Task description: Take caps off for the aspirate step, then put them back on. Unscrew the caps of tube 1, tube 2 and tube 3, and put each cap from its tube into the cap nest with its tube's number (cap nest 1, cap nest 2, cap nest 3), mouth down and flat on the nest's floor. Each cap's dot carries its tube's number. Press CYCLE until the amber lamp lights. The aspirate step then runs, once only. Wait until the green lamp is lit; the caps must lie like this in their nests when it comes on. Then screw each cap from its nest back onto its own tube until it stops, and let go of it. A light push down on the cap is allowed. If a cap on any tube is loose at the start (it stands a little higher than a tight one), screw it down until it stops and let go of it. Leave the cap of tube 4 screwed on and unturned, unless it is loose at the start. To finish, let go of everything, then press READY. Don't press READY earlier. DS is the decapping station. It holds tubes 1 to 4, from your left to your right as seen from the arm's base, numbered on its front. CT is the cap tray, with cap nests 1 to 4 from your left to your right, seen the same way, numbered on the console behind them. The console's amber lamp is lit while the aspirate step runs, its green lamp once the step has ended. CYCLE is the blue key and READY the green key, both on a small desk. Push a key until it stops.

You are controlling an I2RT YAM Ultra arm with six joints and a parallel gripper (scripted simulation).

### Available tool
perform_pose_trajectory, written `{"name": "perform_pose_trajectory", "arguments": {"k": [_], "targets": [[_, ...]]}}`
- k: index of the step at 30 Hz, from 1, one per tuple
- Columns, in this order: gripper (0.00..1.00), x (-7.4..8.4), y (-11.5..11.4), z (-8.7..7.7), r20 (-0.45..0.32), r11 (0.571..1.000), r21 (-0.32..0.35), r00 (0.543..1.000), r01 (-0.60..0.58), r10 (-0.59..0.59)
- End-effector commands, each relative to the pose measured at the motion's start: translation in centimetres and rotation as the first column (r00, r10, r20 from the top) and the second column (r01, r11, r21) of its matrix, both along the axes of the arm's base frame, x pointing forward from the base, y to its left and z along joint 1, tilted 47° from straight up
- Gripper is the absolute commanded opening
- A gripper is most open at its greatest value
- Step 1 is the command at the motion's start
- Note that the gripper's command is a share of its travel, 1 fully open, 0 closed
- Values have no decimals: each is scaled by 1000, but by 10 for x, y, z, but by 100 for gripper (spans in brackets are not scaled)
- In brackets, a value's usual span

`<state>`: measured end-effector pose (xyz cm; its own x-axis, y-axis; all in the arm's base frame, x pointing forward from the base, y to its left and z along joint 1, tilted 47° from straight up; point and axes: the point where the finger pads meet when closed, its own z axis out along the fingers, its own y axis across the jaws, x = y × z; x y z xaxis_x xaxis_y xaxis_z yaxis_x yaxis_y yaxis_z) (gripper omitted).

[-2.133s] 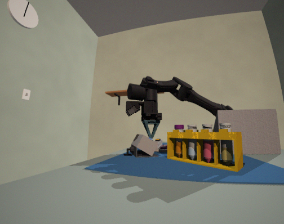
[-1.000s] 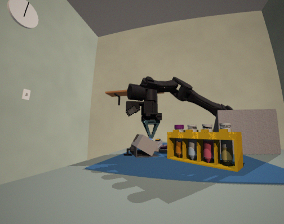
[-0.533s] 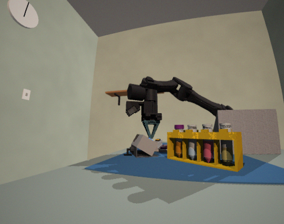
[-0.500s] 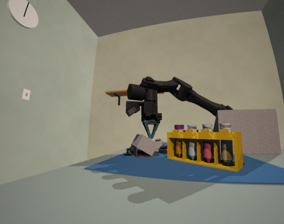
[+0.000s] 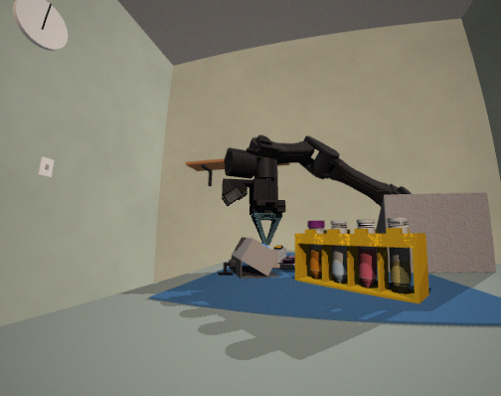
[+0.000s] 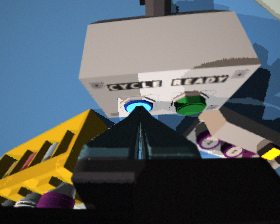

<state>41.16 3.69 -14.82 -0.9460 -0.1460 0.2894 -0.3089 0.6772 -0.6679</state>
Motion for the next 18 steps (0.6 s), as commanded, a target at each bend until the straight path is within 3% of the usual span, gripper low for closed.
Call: {"name": "perform_pose_trajectory", "arguments": {"k": [1,14,18], "targets": [[0,5,3,4,21,1000,-4,1000,-13,13],[0,5,3,4,21,1000,-4,1000,-13,13],[0,6,12,12,21,1000,-3,1000,-13,13]]}}
